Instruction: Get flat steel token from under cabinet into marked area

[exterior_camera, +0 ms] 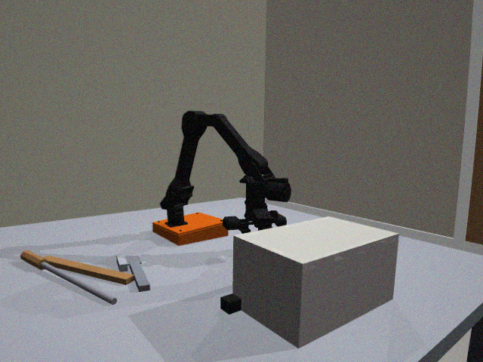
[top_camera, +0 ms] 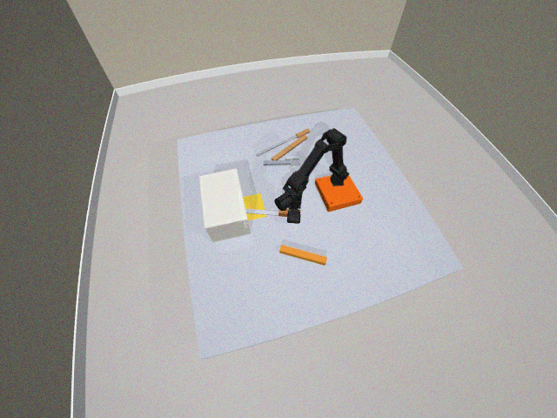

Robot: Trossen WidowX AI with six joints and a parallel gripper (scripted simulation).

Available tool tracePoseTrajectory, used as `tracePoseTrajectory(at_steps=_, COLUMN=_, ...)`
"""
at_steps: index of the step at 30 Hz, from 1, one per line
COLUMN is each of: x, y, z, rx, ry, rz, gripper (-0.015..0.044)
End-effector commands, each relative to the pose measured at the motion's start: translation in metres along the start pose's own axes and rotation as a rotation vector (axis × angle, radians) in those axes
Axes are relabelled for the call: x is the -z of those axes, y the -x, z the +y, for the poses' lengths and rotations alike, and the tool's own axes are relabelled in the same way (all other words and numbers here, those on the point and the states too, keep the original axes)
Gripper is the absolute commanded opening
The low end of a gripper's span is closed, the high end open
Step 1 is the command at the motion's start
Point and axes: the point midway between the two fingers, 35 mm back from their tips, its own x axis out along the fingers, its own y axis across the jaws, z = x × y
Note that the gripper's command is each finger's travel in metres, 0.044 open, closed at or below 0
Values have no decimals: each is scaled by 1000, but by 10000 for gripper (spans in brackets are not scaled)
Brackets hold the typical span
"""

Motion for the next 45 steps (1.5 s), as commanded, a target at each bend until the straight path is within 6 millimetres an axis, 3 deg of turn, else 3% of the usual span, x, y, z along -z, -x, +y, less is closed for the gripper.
tracePoseTrajectory(at_steps=1, x=10, y=-1, z=0, rx=1, ry=1, rz=3, gripper=0)
tracePoseTrajectory(at_steps=26, x=50, y=-1, z=3, rx=1, ry=1, rz=7, gripper=0)
tracePoseTrajectory(at_steps=45, x=56, y=2, z=5, rx=0, ry=29, rz=7, gripper=0)
